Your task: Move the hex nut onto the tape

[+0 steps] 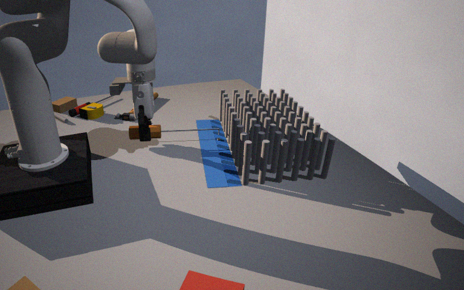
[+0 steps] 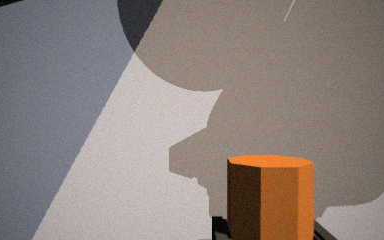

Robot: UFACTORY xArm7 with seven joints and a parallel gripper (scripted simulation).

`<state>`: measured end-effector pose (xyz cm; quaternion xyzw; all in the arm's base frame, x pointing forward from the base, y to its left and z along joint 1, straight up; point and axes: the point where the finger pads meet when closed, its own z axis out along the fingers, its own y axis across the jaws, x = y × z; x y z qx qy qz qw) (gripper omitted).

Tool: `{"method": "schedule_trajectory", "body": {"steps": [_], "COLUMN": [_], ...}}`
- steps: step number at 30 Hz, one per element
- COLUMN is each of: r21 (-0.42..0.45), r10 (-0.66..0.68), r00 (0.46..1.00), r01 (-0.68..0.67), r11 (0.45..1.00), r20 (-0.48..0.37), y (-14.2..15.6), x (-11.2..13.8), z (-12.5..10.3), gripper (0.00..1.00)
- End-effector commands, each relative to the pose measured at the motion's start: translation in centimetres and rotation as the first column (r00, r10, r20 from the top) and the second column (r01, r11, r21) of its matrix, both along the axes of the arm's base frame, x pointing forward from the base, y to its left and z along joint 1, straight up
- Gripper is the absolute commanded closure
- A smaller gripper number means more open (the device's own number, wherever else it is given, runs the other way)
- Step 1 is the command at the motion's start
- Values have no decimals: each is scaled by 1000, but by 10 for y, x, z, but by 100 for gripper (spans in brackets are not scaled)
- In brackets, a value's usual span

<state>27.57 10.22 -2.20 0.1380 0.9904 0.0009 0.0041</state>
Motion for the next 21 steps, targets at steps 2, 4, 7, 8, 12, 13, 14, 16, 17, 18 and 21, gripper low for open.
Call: {"method": "schedule_trajectory", "body": {"steps": [2, 4, 7, 8, 12, 13, 14, 16, 17, 18, 21], "r21": [1, 1, 1, 1, 1, 1, 1, 1, 1, 1, 1], "r10": [0, 0, 0, 0, 0, 0, 0, 0, 0, 0, 0], "r00": [1000, 1000, 1000, 1000, 1000, 1000, 1000, 1000, 1000, 1000, 1000], "r01": [0, 0, 0, 0, 0, 0, 0, 0, 0, 0, 0], "r11": [1000, 1000, 1000, 1000, 1000, 1000, 1000, 1000, 1000, 1000, 1000], "r20": [2, 2, 2, 2, 2, 2, 2, 2, 2, 2, 2], "y": [-2, -4, -9, -11, -18, -20, -21, -25, -25, -25, -30], "x": [0, 0, -2, -2, -4, -5, -5, -6, -6, -6, -8], "z": [1, 1, 1, 1, 0, 0, 0, 0, 0, 0, 0], "gripper": [100, 100, 100, 100, 100, 100, 100, 100, 100, 100, 100]}}
